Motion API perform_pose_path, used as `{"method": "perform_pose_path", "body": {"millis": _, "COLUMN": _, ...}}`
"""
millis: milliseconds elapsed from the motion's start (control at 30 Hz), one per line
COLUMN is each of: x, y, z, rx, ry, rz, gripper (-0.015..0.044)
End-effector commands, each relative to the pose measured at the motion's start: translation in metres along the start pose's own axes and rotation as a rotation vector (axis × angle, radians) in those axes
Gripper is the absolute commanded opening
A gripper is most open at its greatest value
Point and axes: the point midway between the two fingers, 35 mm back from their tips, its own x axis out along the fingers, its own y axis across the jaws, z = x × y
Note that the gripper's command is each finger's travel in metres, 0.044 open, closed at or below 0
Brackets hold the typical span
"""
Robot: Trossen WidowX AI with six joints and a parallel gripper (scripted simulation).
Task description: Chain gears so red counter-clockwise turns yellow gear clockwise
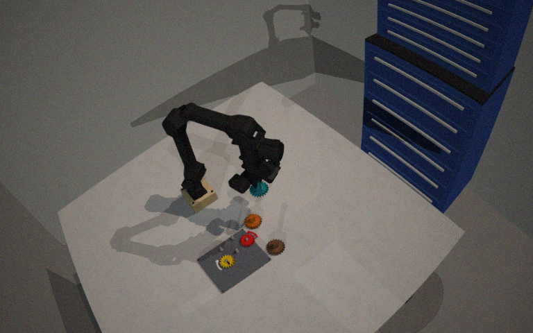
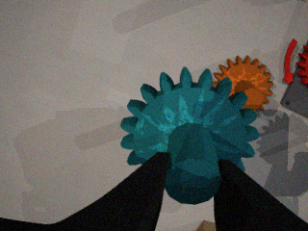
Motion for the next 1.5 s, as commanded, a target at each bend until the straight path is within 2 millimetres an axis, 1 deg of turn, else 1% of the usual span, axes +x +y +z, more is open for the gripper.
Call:
{"method": "perform_pose_path", "body": {"millis": 0, "x": 0.004, "y": -0.008, "z": 0.002, "rx": -0.005, "ry": -0.001, "rz": -0.003, "gripper": 0.0000}}
{"method": "perform_pose_path", "body": {"millis": 667, "x": 0.022, "y": -0.047, "z": 0.008, "rx": -0.006, "ry": 0.000, "rz": -0.007, "gripper": 0.0000}}
{"method": "perform_pose_path", "body": {"millis": 1467, "x": 0.044, "y": -0.094, "z": 0.007, "rx": -0.011, "ry": 0.001, "rz": -0.010, "gripper": 0.0000}}
